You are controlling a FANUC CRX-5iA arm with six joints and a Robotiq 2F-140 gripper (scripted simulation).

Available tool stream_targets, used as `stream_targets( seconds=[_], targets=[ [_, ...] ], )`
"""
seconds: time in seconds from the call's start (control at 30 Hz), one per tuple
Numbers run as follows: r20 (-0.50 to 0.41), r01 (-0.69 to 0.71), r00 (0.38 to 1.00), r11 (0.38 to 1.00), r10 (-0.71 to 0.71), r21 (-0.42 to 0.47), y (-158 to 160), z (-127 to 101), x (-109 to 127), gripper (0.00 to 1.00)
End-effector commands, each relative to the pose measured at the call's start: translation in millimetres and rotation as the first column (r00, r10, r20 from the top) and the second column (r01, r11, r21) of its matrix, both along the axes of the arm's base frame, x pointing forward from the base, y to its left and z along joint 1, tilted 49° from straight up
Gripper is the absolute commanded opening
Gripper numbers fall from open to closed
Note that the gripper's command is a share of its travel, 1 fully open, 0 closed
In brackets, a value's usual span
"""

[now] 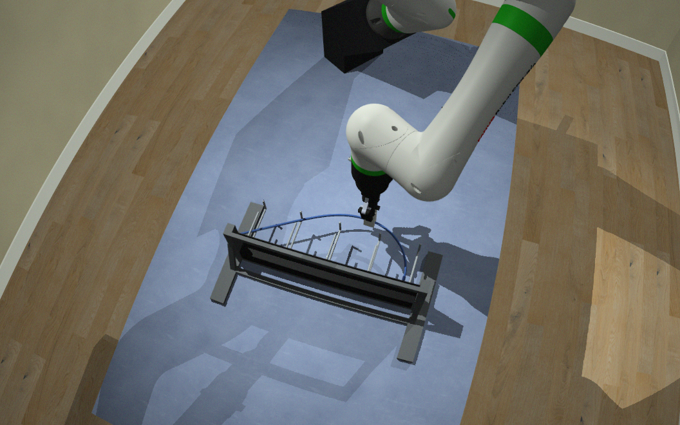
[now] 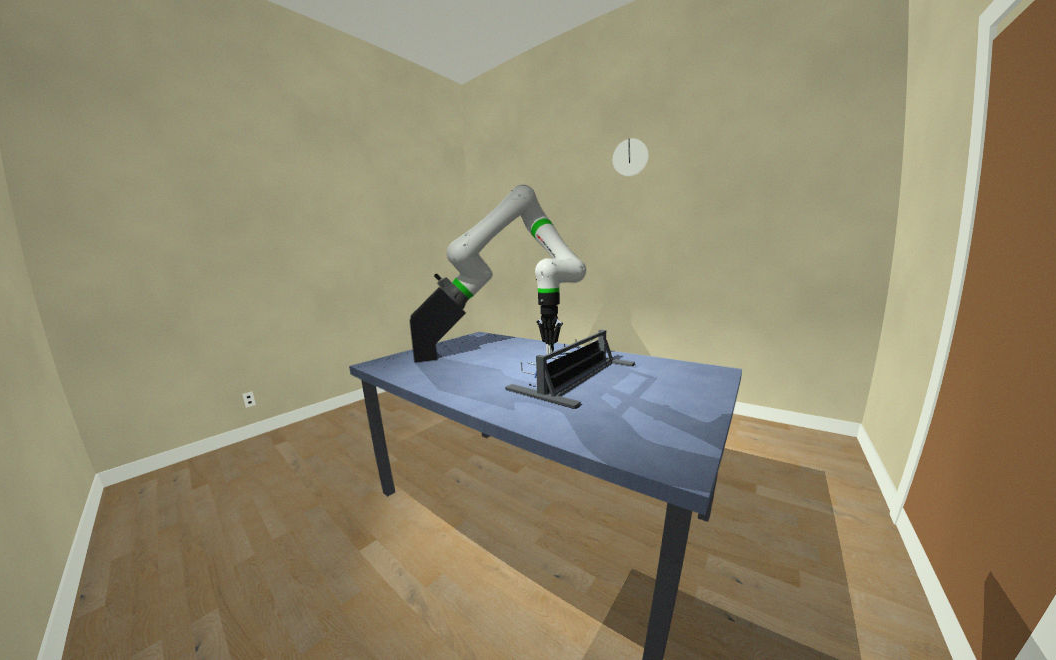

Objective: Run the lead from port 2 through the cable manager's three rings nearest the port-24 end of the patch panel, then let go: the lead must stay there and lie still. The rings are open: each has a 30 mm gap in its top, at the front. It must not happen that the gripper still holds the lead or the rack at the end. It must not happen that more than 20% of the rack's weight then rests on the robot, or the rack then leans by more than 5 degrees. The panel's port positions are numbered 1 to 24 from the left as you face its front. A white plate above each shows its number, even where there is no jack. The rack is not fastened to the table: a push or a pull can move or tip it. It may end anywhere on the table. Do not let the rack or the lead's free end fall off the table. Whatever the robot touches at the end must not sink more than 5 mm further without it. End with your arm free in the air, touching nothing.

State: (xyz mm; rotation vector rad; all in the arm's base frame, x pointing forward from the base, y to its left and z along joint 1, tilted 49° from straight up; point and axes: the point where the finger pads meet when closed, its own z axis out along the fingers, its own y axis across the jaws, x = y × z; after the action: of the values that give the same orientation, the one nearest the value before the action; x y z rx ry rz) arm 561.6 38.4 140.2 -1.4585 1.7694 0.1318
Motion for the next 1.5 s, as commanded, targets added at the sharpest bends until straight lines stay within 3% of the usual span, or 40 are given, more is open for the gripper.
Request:
stream_targets(
  seconds=[0.0, 0.9, 1.47],
  targets=[
    [0.000, 0.000, 1.000, 1.000, 0.000, 0.000, -3, 4, -3, 0.00],
    [0.000, 0.000, 1.000, 1.000, 0.000, 0.000, -40, 47, -37, 0.00],
    [0.000, 0.000, 1.000, 1.000, 0.000, 0.000, -45, 54, -43, 0.00]
  ],
)
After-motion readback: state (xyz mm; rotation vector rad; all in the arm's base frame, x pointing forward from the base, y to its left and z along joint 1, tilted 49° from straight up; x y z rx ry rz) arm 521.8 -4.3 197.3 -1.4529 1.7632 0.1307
